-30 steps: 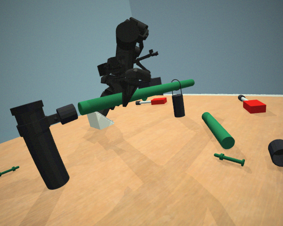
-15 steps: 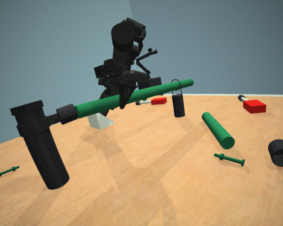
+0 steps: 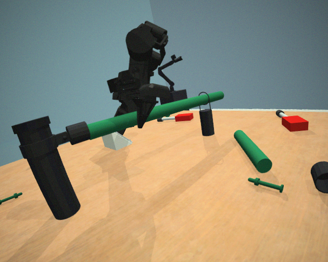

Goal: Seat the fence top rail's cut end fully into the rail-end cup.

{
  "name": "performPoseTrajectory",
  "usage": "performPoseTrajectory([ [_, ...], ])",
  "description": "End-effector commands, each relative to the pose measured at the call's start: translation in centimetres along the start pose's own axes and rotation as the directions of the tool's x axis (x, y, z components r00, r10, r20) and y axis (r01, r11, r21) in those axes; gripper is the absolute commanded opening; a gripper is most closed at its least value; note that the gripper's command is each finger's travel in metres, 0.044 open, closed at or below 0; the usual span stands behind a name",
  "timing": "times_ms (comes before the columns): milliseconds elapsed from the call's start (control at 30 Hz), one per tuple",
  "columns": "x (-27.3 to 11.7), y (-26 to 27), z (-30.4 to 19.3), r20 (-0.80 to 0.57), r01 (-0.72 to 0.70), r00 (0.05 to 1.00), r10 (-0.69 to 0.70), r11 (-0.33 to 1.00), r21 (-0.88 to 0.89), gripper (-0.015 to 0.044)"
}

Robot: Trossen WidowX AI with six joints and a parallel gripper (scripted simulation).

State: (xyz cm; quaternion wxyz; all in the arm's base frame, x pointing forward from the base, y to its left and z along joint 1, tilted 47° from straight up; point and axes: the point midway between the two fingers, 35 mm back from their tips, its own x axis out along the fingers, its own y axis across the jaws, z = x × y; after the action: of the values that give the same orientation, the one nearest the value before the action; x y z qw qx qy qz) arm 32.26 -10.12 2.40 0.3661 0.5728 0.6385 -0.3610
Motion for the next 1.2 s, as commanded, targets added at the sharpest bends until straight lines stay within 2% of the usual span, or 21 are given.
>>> performPoseTrajectory([
  [0, -0.44, 0.02, 0.91, 0.023, -0.011, 1.0, 0.011, 1.0, 0.0, 0.0],
  [1167, 0.0, 0.0, 0.01, 0.0, 0.0, 1.0, 0.0, 1.0, 0.0, 0.0],
])
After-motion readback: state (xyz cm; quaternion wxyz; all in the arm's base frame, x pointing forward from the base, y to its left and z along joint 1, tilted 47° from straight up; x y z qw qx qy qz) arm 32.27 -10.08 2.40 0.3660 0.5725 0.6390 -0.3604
